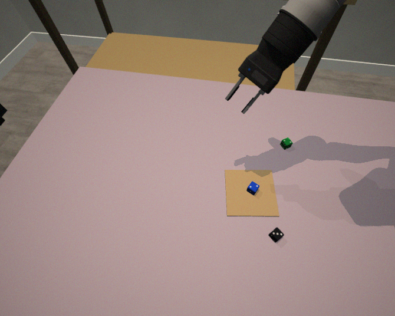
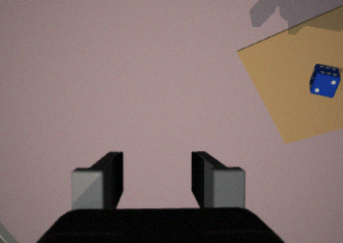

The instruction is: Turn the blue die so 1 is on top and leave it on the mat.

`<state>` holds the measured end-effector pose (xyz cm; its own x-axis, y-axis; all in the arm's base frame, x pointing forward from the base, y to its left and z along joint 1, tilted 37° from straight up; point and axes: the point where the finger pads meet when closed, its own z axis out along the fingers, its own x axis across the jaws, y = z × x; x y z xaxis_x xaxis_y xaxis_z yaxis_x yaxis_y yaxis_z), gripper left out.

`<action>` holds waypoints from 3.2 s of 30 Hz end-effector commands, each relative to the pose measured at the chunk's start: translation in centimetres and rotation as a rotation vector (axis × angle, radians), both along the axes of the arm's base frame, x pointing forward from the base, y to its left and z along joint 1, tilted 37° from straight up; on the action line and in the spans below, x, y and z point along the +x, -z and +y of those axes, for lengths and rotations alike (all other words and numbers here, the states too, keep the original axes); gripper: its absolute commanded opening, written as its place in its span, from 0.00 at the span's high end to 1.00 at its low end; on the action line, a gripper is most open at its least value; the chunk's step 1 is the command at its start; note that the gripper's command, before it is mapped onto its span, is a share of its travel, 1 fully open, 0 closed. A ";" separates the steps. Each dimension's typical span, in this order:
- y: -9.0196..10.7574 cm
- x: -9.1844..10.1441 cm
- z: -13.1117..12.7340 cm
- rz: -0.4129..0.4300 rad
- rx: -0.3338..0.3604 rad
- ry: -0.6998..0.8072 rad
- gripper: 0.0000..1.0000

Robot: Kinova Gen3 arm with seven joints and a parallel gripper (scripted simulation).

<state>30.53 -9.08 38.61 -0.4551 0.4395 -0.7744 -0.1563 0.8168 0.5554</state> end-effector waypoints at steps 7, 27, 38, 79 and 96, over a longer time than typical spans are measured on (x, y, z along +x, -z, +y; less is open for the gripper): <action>-0.9 -0.2 0.9 0.098 -0.155 0.166 0.21; 4.8 1.8 6.6 0.343 -0.272 0.291 0.21; 9.8 2.2 9.1 0.492 -0.262 0.324 0.21; 14.2 2.6 10.0 0.584 -0.227 0.347 0.00; 16.1 3.3 9.3 0.587 -0.209 0.355 0.21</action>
